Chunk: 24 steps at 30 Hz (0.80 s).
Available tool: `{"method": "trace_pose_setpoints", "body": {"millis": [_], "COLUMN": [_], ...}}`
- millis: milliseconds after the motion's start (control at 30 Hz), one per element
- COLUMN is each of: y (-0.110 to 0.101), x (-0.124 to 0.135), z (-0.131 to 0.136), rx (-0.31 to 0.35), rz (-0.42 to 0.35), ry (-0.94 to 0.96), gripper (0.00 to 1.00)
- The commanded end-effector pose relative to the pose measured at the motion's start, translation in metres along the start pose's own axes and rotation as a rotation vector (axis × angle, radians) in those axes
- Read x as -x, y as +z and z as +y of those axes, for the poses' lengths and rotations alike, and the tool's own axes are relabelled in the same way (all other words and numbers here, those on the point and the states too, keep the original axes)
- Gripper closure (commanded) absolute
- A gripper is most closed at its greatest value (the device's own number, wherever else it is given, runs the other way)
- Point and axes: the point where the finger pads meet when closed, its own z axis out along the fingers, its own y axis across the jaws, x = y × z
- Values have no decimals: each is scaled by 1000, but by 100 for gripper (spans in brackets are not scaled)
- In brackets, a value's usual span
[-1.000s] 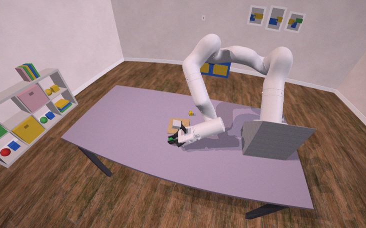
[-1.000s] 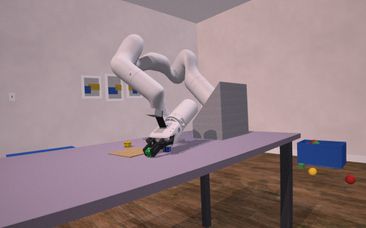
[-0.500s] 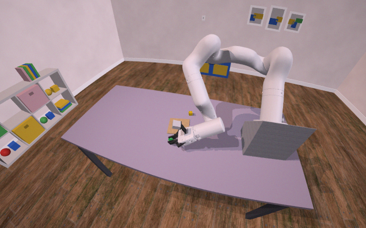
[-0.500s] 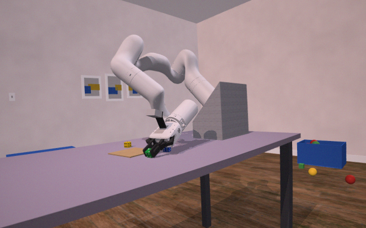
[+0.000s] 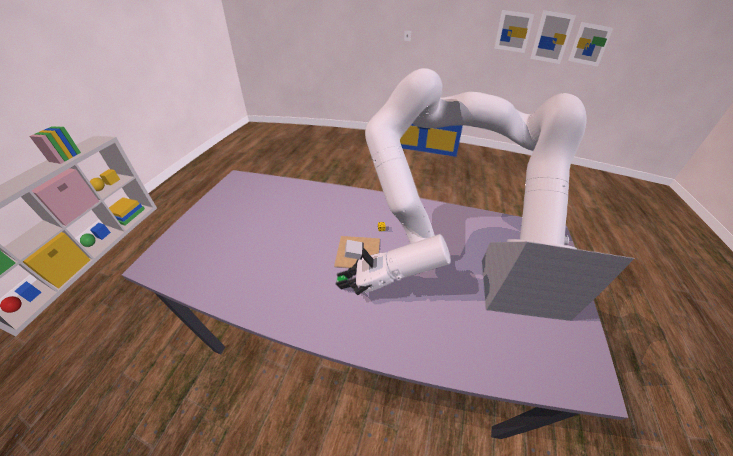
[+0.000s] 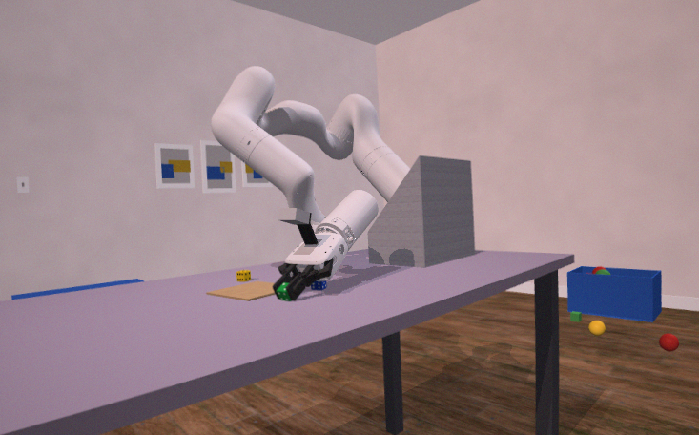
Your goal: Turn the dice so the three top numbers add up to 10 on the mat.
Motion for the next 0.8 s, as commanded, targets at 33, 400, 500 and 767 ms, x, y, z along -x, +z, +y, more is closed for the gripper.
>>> {"method": "trace_pose_setpoints", "body": {"millis": [33,400,500,767], "y": [0,0,0,0], "x": [-1,-1,-1,-1], "z": [0,0,0,0], "rx": [0,0,0,0], "rz": [1,1,1,1], "ry": [0,0,0,0], "gripper": [79,75,71,63]}}
